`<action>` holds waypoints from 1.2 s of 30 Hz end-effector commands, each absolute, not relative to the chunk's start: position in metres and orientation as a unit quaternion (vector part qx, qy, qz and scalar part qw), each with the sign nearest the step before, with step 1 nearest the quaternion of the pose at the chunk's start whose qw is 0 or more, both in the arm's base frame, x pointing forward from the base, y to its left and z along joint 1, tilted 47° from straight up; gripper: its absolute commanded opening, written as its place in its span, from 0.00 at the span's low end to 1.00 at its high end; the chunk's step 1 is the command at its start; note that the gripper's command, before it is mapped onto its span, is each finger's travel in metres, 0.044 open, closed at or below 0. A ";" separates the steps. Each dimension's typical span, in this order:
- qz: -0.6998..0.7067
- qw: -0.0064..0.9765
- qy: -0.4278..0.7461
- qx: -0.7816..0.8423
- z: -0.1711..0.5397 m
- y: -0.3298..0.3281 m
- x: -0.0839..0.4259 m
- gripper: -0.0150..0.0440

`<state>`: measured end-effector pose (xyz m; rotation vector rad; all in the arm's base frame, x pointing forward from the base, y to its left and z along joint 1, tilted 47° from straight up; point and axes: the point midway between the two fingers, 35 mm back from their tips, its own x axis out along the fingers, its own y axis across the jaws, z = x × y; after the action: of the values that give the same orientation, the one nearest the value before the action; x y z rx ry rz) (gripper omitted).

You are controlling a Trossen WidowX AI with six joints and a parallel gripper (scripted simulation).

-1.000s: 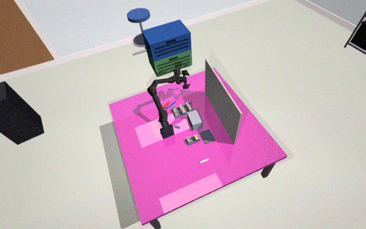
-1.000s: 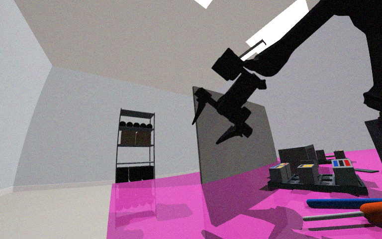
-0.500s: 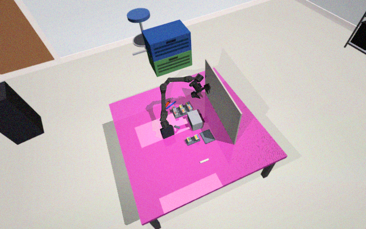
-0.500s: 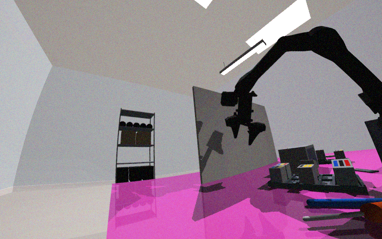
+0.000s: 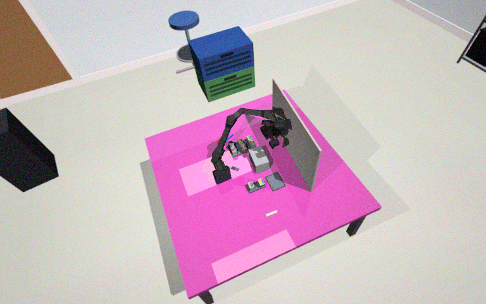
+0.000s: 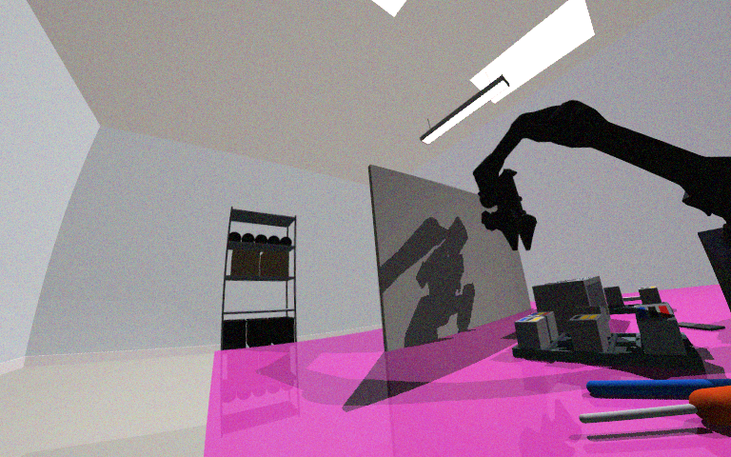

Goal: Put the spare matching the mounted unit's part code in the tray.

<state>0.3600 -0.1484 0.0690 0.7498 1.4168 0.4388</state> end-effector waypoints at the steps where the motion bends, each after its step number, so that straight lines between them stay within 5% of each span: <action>1: 0.184 0.652 0.634 0.373 0.072 -0.151 0.357 1.00; 19: 0.200 0.662 0.630 0.354 0.079 -0.143 0.357 1.00; 36: 0.572 0.727 0.339 -0.174 0.192 0.057 0.269 1.00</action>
<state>0.2976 0.0274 0.1839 -0.1920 0.8987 1.1350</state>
